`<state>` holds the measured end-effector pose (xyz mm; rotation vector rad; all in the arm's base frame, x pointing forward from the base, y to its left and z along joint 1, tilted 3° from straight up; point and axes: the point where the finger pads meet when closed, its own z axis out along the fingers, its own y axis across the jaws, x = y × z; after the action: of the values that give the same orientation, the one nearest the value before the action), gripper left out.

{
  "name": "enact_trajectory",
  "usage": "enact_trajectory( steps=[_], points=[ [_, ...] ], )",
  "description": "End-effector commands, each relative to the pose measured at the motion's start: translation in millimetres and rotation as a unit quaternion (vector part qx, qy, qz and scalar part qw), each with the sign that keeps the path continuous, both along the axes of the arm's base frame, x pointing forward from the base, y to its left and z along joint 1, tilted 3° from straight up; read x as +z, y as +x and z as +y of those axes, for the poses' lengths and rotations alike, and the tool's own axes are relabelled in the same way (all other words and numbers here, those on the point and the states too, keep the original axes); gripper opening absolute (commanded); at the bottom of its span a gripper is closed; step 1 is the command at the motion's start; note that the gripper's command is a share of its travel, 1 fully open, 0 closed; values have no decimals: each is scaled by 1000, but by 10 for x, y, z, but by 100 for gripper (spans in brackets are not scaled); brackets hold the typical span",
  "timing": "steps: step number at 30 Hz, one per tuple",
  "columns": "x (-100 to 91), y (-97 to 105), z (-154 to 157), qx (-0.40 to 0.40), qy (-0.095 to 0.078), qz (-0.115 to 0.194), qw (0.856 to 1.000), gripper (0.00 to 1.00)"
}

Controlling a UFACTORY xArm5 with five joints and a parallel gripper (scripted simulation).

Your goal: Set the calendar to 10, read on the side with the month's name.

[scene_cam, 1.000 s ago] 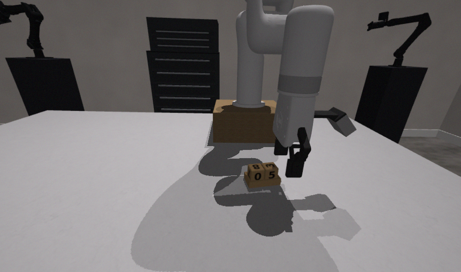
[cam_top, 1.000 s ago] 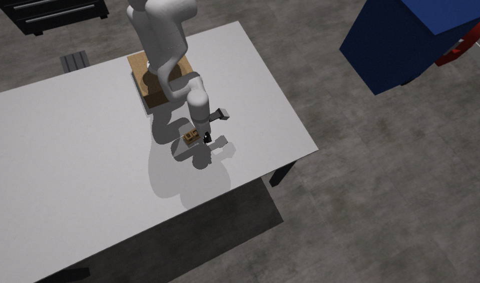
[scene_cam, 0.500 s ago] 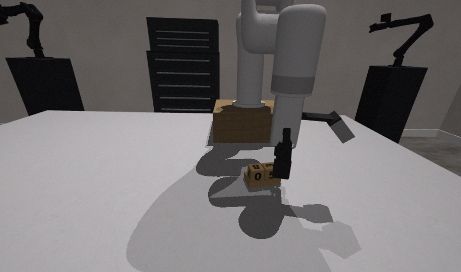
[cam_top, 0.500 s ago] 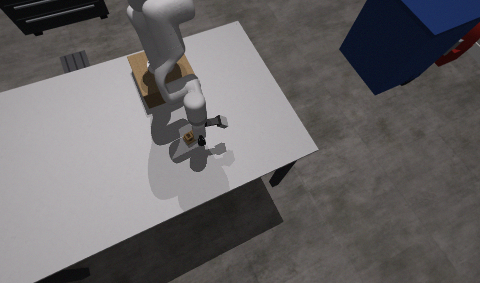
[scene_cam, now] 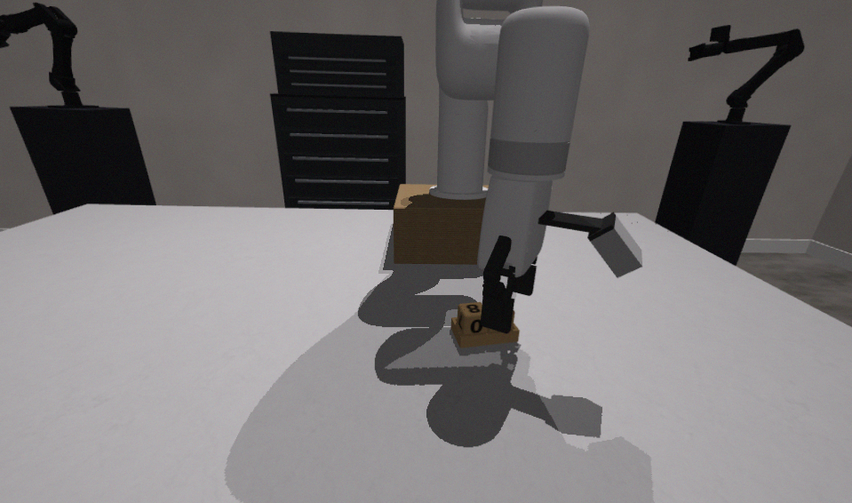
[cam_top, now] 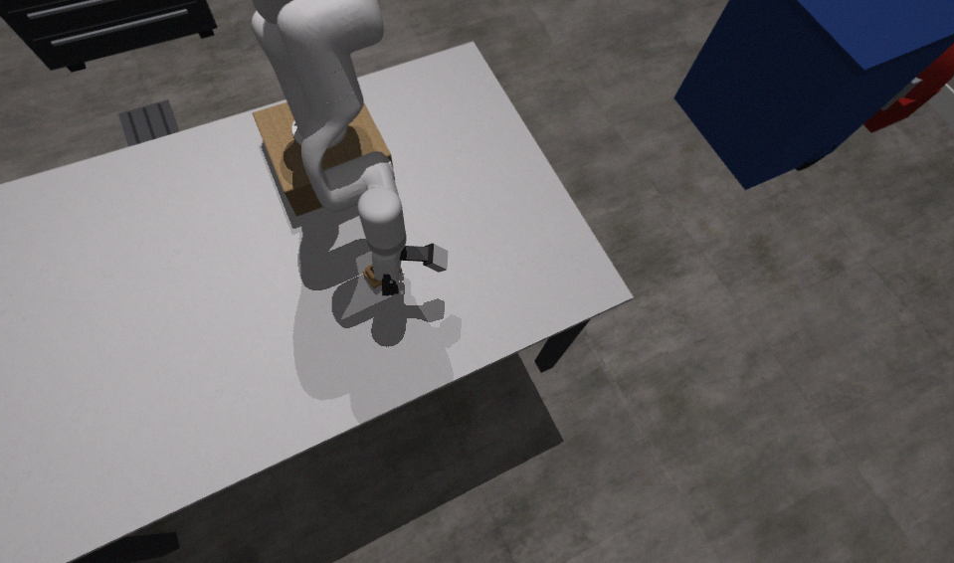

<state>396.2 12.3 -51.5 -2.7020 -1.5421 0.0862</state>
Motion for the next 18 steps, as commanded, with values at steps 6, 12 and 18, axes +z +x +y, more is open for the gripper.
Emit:
enact_trajectory(
  steps=[6, 12, 18],
  points=[
    [8, 29, -42, -73, -4, -2, 997, 100],
    [6, 59, -129, -134, -7, -2, 991, 100],
    [6, 71, -162, -202, -11, -2, 979, 100]
  ],
)
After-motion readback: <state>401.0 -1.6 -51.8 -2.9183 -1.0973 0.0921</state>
